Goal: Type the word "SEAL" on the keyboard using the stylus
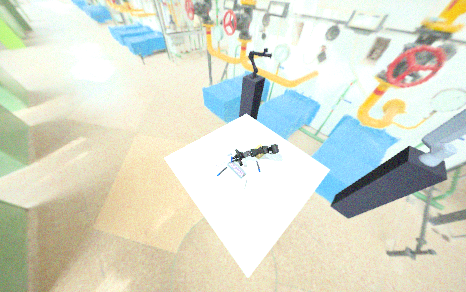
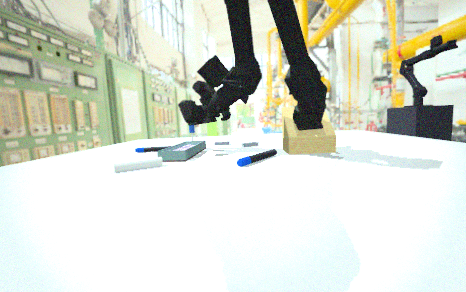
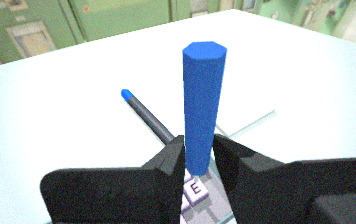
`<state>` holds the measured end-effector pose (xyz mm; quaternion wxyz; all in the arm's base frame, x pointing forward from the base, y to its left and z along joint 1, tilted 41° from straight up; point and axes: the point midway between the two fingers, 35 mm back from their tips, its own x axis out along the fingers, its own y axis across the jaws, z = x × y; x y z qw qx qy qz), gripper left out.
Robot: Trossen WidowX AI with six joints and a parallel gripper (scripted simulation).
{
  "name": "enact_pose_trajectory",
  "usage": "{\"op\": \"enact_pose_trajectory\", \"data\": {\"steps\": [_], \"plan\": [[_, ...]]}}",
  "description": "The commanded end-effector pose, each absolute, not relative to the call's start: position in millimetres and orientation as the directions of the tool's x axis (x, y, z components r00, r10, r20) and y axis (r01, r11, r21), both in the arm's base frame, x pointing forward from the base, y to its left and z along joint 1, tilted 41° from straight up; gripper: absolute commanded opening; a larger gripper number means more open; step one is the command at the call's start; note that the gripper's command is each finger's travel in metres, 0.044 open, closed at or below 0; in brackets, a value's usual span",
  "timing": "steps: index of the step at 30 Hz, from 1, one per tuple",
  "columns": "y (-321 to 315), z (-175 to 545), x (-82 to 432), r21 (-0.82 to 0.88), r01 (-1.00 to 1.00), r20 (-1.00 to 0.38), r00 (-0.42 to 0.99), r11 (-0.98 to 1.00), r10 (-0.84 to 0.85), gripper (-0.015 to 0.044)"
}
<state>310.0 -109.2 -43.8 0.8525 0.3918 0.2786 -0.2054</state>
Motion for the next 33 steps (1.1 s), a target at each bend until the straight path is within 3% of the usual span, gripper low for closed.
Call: {"op": "enact_pose_trajectory", "data": {"steps": [1, 33], "plan": [[-109.8, -44.3, 309.7, 0.553, 0.573, -0.636, 0.759, 0.605, -0.137, 0.0081], [-104.2, -49.1, 310.1, 0.553, 0.573, -0.636, 0.759, 0.605, -0.137, 0.0081]]}}
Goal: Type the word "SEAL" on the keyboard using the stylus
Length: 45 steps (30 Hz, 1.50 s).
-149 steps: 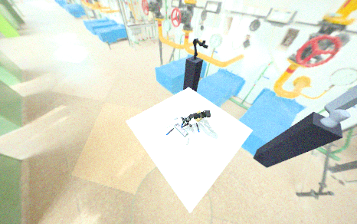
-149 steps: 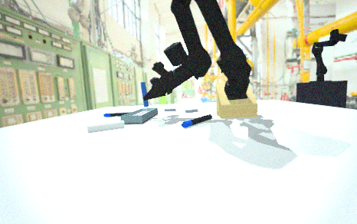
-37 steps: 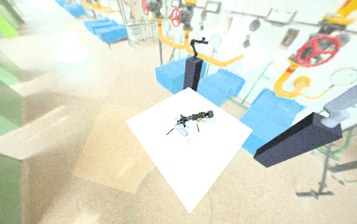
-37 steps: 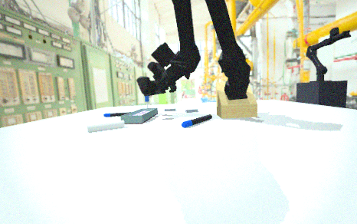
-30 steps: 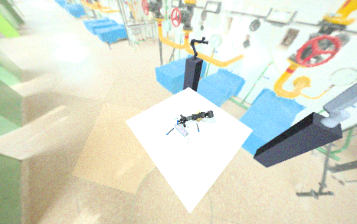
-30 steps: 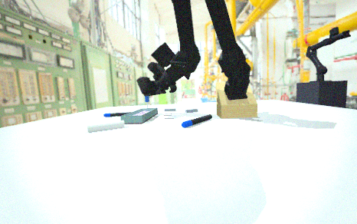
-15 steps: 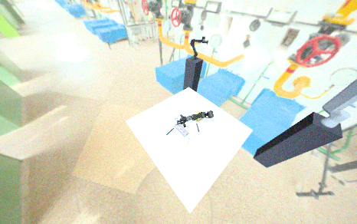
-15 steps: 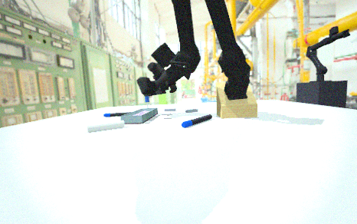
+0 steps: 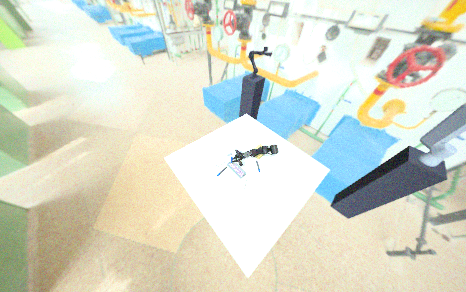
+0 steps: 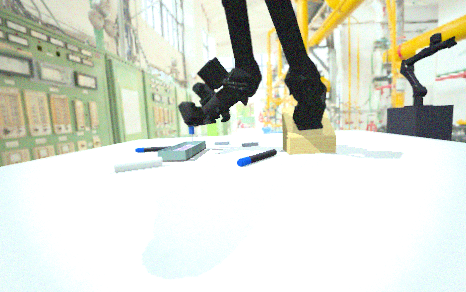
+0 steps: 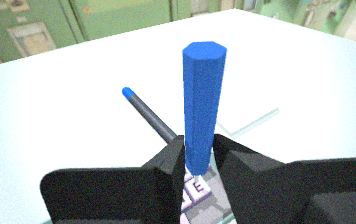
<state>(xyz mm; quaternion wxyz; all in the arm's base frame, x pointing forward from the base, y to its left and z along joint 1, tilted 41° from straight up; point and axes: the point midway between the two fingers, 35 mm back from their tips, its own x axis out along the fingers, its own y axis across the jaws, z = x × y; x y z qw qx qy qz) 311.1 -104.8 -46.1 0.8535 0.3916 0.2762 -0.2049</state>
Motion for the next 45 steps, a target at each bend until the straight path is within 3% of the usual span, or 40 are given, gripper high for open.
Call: {"op": "enact_pose_trajectory", "data": {"steps": [1, 45], "plan": [[-103.9, -49.4, 310.1, 0.553, 0.573, -0.636, 0.759, 0.605, -0.137, 0.0081], [-98.8, -55.4, 310.6, 0.553, 0.573, -0.636, 0.759, 0.605, -0.137, 0.0081]]}}
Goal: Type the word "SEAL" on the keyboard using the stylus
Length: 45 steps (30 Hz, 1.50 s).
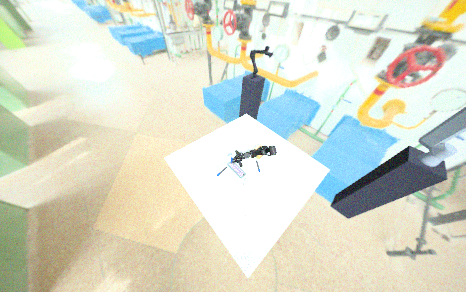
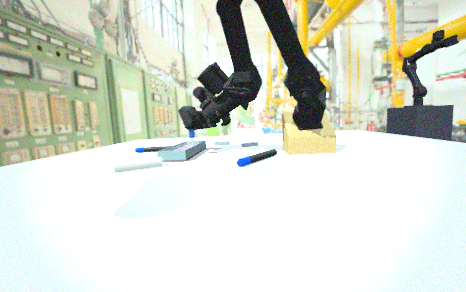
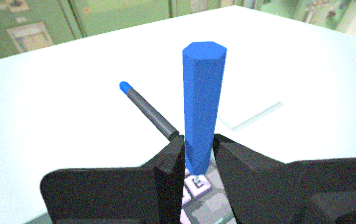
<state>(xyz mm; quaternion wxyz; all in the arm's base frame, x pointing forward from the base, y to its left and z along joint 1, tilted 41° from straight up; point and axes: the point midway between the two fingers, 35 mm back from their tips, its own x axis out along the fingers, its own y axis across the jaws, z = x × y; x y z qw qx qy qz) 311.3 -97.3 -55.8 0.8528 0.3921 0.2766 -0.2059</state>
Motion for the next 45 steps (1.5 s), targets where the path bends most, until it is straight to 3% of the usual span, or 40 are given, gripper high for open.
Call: {"op": "enact_pose_trajectory", "data": {"steps": [1, 26, 29, 32, 45], "plan": [[-100, -54, 311, 0.553, 0.573, -0.636, 0.759, 0.605, -0.137, 0.0081], [-121, -31, 308, 0.55, 0.578, -0.641, 0.755, 0.602, -0.138, 0.0084], [-121, -31, 308, 0.55, 0.578, -0.641, 0.755, 0.602, -0.138, 0.0064], [-120, -29, 307, 0.55, 0.578, -0.641, 0.755, 0.603, -0.138, 0.0], [-99, -7, 292, 0.552, 0.574, -0.637, 0.758, 0.605, -0.138, 0.0]]}}
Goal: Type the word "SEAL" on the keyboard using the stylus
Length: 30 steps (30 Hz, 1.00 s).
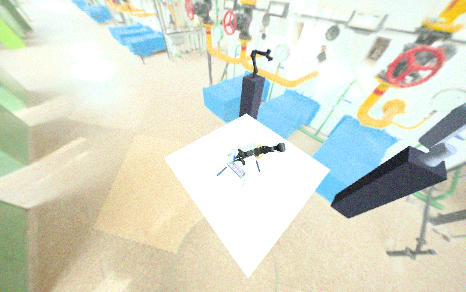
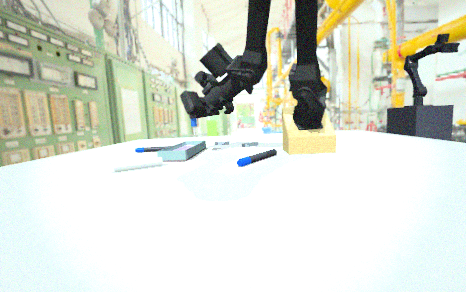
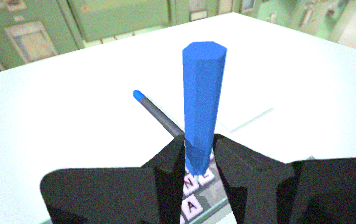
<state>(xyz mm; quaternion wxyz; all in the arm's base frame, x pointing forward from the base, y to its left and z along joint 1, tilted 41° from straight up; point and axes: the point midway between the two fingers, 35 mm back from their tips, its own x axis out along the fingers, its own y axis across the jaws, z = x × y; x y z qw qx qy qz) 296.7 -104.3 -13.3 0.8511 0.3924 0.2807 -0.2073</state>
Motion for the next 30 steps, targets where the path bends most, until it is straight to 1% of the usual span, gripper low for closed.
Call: {"op": "enact_pose_trajectory", "data": {"steps": [1, 18, 21, 30], "plan": [[-98, -6, 291, 0.552, 0.573, -0.637, 0.759, 0.605, -0.138, 0.0], [-85, -20, 290, 0.553, 0.573, -0.636, 0.759, 0.605, -0.137, 0.0], [-84, -22, 291, 0.553, 0.573, -0.637, 0.759, 0.605, -0.137, 0.0079], [-83, -25, 292, 0.553, 0.574, -0.637, 0.758, 0.605, -0.137, 0.0081]]}}
